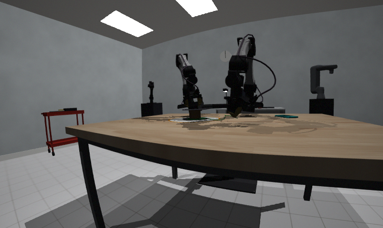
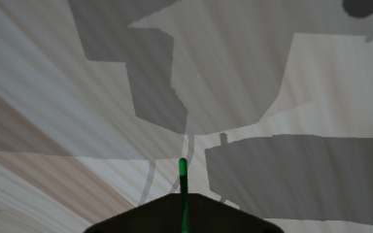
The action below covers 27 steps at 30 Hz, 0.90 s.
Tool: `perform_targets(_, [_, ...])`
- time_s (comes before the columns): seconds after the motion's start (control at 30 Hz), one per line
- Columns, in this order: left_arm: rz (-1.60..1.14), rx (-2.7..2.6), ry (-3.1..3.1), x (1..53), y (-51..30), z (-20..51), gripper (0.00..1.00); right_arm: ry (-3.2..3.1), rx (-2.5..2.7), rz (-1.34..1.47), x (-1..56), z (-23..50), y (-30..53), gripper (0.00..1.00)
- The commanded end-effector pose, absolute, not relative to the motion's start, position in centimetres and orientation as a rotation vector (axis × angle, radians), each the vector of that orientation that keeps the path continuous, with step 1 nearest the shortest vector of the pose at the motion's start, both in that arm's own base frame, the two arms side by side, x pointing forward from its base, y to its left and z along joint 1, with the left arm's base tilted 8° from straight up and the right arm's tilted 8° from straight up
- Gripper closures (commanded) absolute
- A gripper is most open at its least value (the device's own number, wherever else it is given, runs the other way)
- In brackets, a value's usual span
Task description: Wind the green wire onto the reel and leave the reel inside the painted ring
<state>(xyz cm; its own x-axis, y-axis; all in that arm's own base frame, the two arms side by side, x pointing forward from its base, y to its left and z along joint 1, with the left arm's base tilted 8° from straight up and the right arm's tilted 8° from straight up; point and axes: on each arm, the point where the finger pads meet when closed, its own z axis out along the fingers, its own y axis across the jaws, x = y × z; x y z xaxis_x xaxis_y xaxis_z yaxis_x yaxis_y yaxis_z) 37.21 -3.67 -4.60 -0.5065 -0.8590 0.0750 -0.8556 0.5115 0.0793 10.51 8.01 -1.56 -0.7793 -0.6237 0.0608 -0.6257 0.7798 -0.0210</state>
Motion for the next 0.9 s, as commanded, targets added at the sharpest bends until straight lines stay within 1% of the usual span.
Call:
perform_targets(0.0, [0.002,1.527,-2.701,38.6,-4.1,-2.6,1.00,-3.085,0.582,0.122,10.4,-1.6,9.5,0.19])
perform_targets(0.03, [0.002,1.527,-2.701,38.6,-4.1,-2.6,1.00,-3.085,0.582,0.122,10.4,-1.6,9.5,0.19])
perform_targets(0.07, [0.002,1.527,-2.701,38.6,-4.1,-2.7,1.00,-3.121,0.409,0.112,10.6,-1.6,9.7,0.19])
perform_targets(0.3, [0.002,1.527,-2.701,38.5,-4.1,-2.7,1.00,-3.148,-0.215,0.101,12.0,-1.9,9.5,0.19])
perform_targets(0.53, [0.002,1.528,-2.701,38.4,-4.1,-2.8,1.00,-3.040,-0.885,0.112,12.9,-1.6,9.6,0.19])
perform_targets(0.6, [0.002,1.528,-2.701,38.4,-4.1,-2.8,1.00,-3.040,-0.885,0.112,12.9,-1.6,9.6,0.19])
perform_targets(0.63, [0.002,1.528,-2.700,38.3,-4.1,-2.8,1.00,-2.988,-1.107,0.114,12.9,-1.6,9.6,0.19])
perform_targets(0.77, [0.002,1.527,-2.701,38.2,-4.1,-2.8,1.00,-2.887,-1.450,0.133,12.9,-1.6,9.4,0.19])
perform_targets(0.8, [0.002,1.527,-2.701,38.2,-4.1,-2.8,1.00,-2.863,-1.529,0.139,12.8,-1.5,9.4,0.19])
perform_targets(0.87, [0.002,1.528,-2.701,38.2,-4.1,-2.7,1.00,-2.863,-1.529,0.139,12.8,-1.5,9.3,0.19])
